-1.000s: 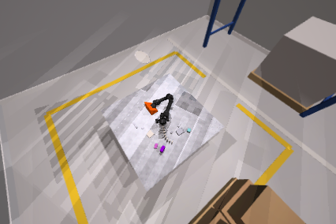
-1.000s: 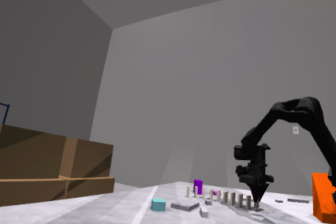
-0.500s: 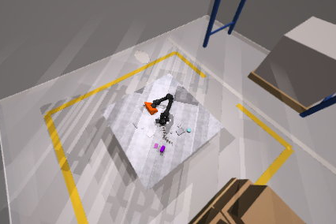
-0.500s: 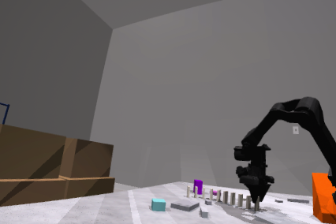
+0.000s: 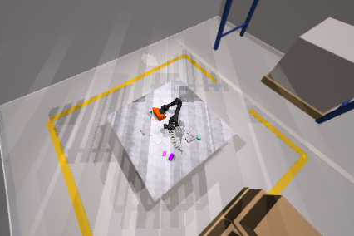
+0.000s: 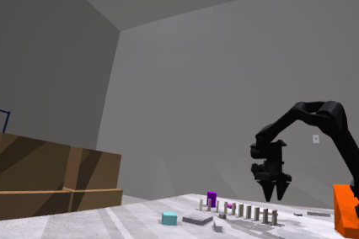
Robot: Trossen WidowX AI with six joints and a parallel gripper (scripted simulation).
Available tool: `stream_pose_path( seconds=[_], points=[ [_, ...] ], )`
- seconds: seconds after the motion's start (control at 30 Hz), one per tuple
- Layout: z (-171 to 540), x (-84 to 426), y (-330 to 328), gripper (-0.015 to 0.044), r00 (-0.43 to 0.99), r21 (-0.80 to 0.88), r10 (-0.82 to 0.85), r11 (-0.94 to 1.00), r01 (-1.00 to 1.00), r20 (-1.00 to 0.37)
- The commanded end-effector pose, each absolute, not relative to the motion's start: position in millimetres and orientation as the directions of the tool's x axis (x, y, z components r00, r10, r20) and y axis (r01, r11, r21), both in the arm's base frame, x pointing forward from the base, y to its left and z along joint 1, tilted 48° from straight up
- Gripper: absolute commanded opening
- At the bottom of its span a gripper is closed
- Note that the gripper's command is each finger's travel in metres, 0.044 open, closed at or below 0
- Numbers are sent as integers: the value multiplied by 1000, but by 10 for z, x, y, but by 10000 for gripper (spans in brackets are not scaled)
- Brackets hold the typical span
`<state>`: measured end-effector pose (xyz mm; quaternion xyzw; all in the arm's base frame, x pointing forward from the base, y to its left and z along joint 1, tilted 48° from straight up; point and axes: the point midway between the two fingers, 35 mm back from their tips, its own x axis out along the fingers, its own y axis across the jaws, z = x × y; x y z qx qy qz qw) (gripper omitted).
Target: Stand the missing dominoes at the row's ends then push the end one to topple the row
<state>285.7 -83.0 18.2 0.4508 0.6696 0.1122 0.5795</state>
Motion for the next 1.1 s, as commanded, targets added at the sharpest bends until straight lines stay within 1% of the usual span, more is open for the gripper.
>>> stream_pose_path(
  seconds=[0.0, 0.3, 0.37, 0.4, 0.5, 0.57, 0.63, 0.73, 0.8, 0.87, 1.07],
  points=[
    [644, 2761, -1322, 440, 80, 673, 730, 574, 466, -678],
    [715, 2736, -1382, 440, 80, 675, 732, 573, 464, -677],
    [701, 2728, -1357, 387, 80, 694, 732, 597, 402, -677],
    [684, 2717, -1325, 361, 80, 713, 732, 623, 322, -676],
    [620, 2674, -1208, 282, 80, 736, 733, 677, 15, -676],
    [578, 2641, -1129, 230, 81, 711, 733, 676, -192, -675],
    [536, 2605, -1049, 177, 81, 656, 734, 646, -391, -675],
    [474, 2545, -928, 99, 81, 520, 735, 549, -655, -674],
    [432, 2500, -847, 46, 81, 400, 735, 453, -797, -673],
    [405, 2469, -793, 0, 81, 310, 736, 379, -872, -672],
    [402, 2465, -786, 0, 81, 299, 736, 370, -880, -672]
  ],
)
